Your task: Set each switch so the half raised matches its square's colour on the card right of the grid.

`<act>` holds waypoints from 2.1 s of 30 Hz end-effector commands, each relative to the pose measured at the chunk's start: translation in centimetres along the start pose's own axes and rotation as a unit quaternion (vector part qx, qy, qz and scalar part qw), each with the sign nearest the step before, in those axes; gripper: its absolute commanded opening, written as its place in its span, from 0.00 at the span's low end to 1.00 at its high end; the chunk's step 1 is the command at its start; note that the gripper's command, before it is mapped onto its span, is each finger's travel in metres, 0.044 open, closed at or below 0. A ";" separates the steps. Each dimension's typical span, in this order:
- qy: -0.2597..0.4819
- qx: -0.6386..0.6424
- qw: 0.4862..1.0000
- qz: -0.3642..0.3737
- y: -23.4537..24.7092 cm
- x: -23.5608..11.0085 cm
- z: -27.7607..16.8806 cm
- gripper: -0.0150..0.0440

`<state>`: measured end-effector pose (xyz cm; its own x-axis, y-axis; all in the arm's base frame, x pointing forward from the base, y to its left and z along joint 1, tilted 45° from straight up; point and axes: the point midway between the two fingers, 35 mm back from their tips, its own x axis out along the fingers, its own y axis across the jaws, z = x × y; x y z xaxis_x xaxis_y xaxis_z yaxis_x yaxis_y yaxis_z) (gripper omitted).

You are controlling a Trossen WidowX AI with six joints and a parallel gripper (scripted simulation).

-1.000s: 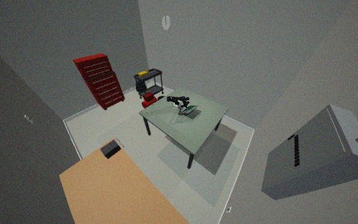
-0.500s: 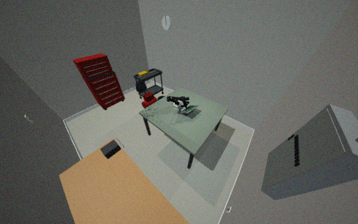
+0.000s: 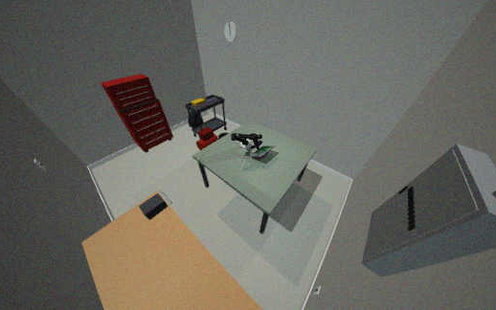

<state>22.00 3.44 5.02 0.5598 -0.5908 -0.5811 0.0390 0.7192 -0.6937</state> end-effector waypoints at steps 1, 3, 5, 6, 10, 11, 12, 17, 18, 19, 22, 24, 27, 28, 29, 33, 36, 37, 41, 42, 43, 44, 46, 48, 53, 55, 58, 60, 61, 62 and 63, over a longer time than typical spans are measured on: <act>-0.001 -0.002 1.000 -0.001 0.0 0.1 0.0 0.25; -0.001 -0.002 1.000 -0.001 0.0 0.1 0.0 0.25; -0.001 -0.002 1.000 -0.001 0.0 0.1 0.0 0.25; -0.001 -0.002 1.000 -0.001 0.0 0.2 0.0 0.25; -0.001 -0.002 1.000 -0.001 0.0 0.2 0.0 0.25; -0.001 -0.002 1.000 -0.001 0.0 0.2 0.0 0.25; -0.001 -0.002 1.000 -0.001 0.0 0.2 0.0 0.25; -0.001 -0.002 1.000 -0.001 0.0 0.3 0.0 0.25; -0.001 -0.002 1.000 -0.001 0.0 0.3 0.0 0.25; -0.001 -0.002 1.000 -0.001 0.0 0.3 0.0 0.25; -0.001 -0.002 1.000 -0.001 0.0 0.4 0.0 0.25; -0.001 -0.002 1.000 -0.001 0.0 0.4 0.0 0.25; -0.001 -0.002 1.000 -0.001 0.0 0.4 0.0 0.25; -0.001 -0.002 1.000 -0.001 0.0 0.4 0.0 0.25; -0.001 -0.002 1.000 -0.001 0.0 0.5 0.0 0.25; -0.001 -0.002 1.000 -0.001 0.0 0.5 0.0 0.25; -0.001 0.000 1.000 0.004 0.3 -0.8 0.0 0.25; -0.002 -0.001 1.000 0.005 0.4 -1.8 0.0 0.25; -0.010 -0.002 1.000 0.002 0.2 -5.4 -0.3 0.25; -0.012 -0.002 1.000 0.000 0.1 -5.9 -0.3 0.25; -0.013 -0.002 1.000 0.000 0.0 -6.0 -0.3 0.25; -0.013 -0.002 1.000 0.000 0.0 -6.0 -0.3 0.25; -0.013 -0.002 1.000 0.000 0.0 -6.0 -0.3 0.25; -0.013 -0.002 1.000 0.000 0.5 -6.2 0.2 0.25; -0.013 -0.001 1.000 0.001 4.1 -6.8 4.2 0.25; -0.013 -0.001 1.000 0.001 4.6 -6.9 4.7 0.25; -0.013 -0.001 1.000 0.001 4.6 -6.9 4.7 0.25; -0.013 -0.001 1.000 0.001 4.6 -6.9 4.7 0.25; -0.013 -0.001 1.000 0.001 4.6 -6.9 4.7 0.25; -0.013 -0.001 1.000 0.001 4.6 -6.9 4.7 0.25; -0.013 -0.001 1.000 0.001 4.6 -6.9 4.7 0.25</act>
<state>22.06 12.29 7.85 0.5809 -0.5800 -0.5711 0.0383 0.7203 -0.6926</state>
